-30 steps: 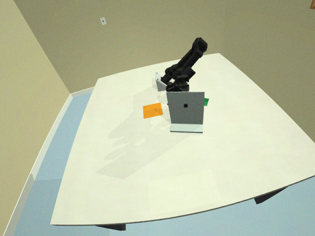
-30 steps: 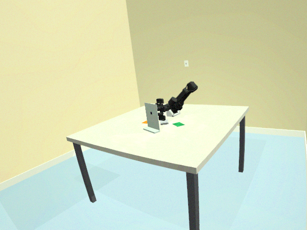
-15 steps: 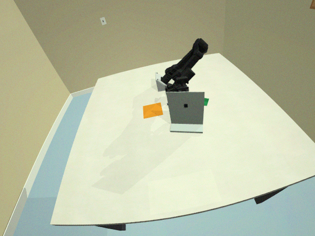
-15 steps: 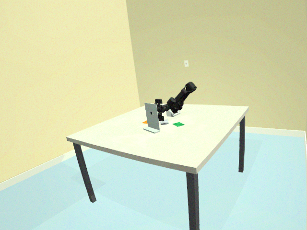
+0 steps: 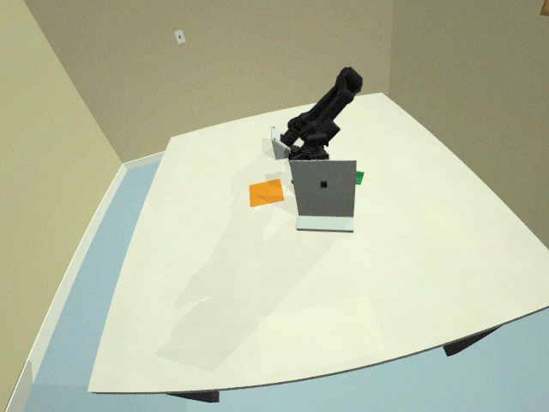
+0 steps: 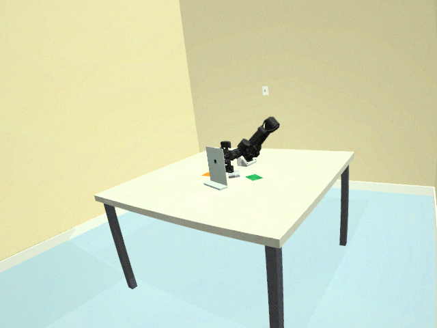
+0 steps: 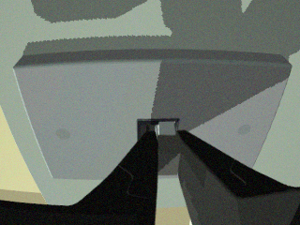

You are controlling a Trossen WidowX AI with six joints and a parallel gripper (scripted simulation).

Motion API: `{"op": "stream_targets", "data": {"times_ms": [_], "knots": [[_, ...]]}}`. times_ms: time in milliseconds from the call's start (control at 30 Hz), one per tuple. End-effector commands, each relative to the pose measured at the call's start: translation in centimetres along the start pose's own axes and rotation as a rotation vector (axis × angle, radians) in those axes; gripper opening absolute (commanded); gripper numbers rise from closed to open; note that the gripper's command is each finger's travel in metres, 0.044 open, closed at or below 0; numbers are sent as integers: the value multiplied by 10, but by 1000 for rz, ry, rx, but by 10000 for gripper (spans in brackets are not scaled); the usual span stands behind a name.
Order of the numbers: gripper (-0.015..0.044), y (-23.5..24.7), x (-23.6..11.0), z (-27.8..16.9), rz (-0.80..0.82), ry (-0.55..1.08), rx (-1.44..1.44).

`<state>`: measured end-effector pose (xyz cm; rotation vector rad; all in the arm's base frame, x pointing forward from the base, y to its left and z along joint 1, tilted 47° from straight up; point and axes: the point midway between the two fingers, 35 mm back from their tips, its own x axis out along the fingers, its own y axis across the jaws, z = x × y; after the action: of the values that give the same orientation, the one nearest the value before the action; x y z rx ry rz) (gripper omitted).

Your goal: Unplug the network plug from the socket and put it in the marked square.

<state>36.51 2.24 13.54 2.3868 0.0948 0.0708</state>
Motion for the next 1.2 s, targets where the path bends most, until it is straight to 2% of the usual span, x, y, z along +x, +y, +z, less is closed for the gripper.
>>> {"op": "stream_targets", "data": {"times_ms": [0, 1167], "knots": [[0, 0, 0, 0, -2, 2, 5], [0, 0, -18, -5, -3, 2, 6]]}}
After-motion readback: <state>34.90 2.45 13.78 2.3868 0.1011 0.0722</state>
